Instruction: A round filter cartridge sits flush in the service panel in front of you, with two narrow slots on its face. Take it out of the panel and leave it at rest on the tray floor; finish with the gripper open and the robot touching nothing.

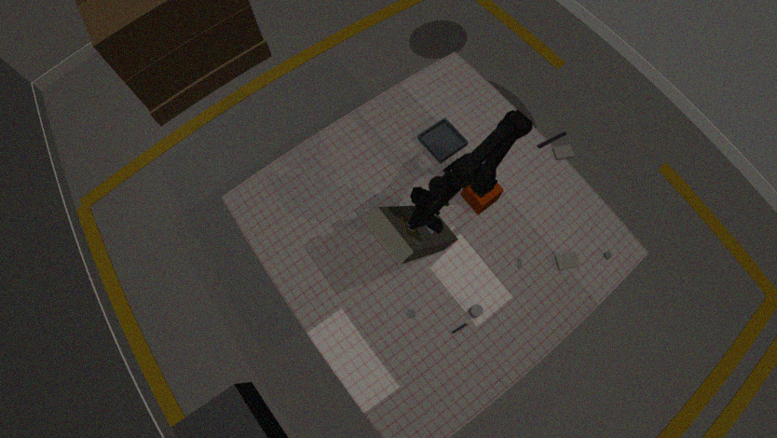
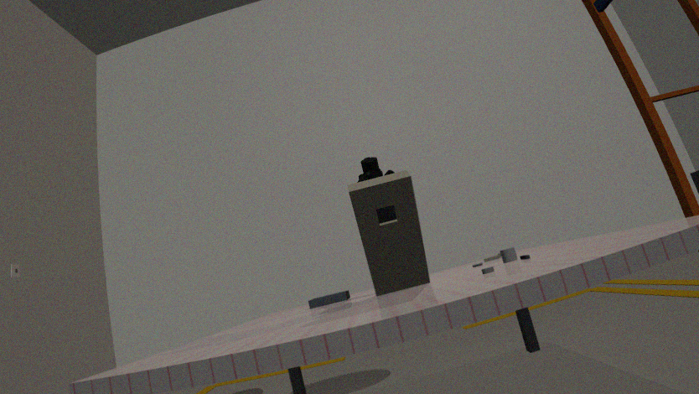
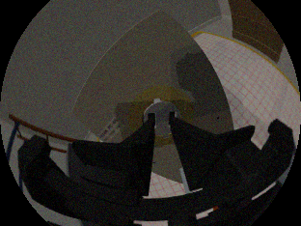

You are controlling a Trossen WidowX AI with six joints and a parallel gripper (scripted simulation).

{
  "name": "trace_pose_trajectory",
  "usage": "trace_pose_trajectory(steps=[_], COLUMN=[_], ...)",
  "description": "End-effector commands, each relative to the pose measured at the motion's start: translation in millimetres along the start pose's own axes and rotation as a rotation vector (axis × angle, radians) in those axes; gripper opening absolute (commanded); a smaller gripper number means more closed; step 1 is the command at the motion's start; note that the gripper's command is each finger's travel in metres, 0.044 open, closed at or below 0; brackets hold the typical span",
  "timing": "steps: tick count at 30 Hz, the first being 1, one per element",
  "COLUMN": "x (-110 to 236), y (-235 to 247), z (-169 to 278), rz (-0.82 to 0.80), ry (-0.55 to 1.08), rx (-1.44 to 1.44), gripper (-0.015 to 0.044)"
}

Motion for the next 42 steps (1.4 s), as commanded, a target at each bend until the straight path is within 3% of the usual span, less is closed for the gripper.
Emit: trace_pose_trajectory(steps=[1, 42], x=[0.0, -10.9], y=[0.6, 0.0], z=[0.1, 1.5], rz=[-0.005, -0.005], ry=[-0.001, -0.002], rx=[0.005, 0.005], gripper=[0.0089, 0.0089])
Point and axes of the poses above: the point midway between the two fingers, 35 mm back from their tips, its own x axis back along the fingers, its own y axis across the jaws, z = x × y, the point moved 2 cm from there along x, back along the fingers, and after that the axes turned 15 degrees about x, right-handed, at the moved point
